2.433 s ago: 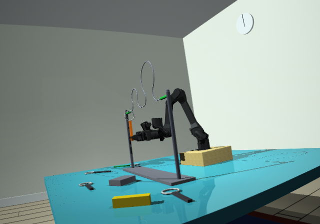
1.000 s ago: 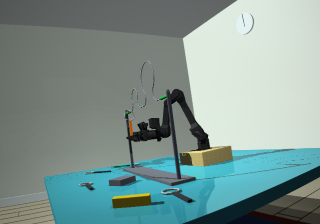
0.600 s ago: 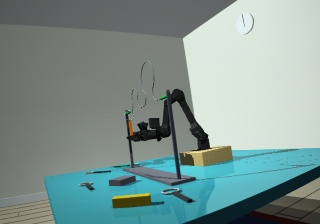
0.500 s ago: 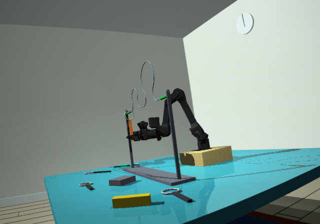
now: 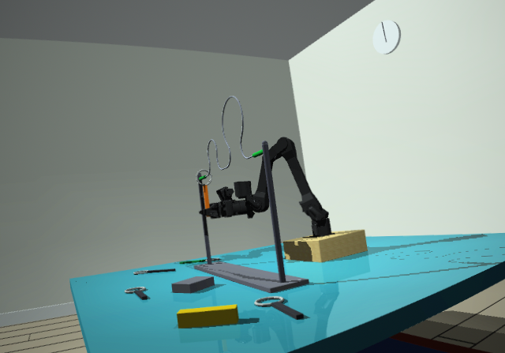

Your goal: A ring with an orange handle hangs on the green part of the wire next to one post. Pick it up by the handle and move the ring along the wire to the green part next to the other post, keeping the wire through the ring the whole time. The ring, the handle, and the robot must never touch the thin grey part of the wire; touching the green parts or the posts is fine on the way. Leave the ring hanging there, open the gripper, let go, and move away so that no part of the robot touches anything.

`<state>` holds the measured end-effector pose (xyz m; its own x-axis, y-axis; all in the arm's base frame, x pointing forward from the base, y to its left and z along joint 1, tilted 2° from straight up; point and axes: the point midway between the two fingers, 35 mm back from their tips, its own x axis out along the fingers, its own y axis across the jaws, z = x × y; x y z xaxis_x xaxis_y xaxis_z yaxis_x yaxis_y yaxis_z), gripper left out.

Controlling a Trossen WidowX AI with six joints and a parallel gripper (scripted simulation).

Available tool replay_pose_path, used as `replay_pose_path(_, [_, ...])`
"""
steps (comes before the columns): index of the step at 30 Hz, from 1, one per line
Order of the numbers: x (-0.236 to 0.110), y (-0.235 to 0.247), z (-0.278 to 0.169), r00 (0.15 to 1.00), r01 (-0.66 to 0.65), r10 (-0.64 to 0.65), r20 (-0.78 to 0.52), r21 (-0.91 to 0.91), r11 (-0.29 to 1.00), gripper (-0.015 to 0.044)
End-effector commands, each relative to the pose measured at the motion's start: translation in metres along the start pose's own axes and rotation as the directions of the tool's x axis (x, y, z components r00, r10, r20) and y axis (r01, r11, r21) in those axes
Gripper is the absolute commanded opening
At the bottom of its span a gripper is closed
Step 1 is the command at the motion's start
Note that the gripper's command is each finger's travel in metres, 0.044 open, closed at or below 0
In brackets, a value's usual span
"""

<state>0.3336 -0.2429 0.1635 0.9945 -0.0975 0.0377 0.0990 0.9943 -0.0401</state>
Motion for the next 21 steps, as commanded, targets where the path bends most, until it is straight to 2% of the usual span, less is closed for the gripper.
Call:
replay_pose_path(1, [0.0,-0.001,0.0,1.0,0.003,-0.003,0.0,-0.001,1.0,-0.015])
replay_pose_path(21, [0.0,0.013,0.0,1.0,0.002,-0.002,-0.001,0.001,1.0,-0.015])
